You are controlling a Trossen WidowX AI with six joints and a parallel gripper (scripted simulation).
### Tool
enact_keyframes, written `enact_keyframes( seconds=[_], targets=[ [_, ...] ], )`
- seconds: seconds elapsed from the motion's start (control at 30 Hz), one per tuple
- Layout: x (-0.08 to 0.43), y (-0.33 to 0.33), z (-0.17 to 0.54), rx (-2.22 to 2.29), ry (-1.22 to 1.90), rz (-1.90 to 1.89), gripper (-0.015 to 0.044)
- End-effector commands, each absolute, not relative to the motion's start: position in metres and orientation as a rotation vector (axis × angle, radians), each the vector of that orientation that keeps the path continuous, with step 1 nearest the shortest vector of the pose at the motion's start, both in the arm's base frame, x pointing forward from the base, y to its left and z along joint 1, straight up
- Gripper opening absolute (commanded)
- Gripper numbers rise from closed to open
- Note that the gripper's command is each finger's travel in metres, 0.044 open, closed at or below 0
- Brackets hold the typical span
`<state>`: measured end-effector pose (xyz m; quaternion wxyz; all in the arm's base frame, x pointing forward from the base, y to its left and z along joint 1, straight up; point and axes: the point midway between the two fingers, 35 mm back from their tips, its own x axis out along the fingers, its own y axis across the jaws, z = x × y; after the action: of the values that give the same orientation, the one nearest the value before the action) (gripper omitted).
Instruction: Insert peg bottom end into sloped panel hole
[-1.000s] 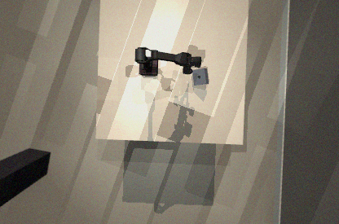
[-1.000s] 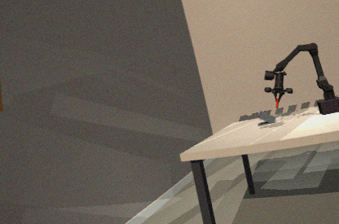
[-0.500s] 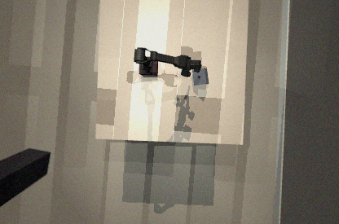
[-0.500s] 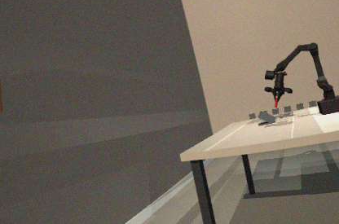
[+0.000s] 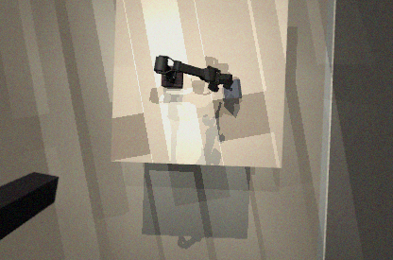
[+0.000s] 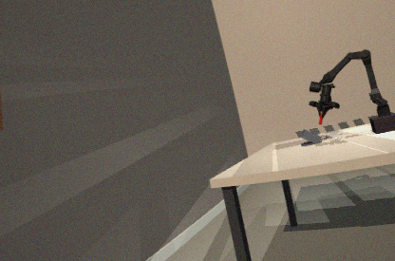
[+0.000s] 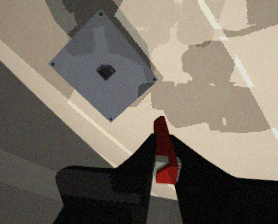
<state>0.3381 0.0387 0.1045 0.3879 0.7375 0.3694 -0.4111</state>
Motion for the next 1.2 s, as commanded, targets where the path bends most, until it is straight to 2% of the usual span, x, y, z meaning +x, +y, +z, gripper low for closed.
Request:
enact_keyframes(
  seconds=[0.0, 1.17],
  targets=[
    [0.338, 0.033, 0.104, 1.938, 0.910, -1.077, 0.0000],
    [0.346, -0.012, 0.114, 2.372, 0.622, -1.249, 0.0000]
  ],
)
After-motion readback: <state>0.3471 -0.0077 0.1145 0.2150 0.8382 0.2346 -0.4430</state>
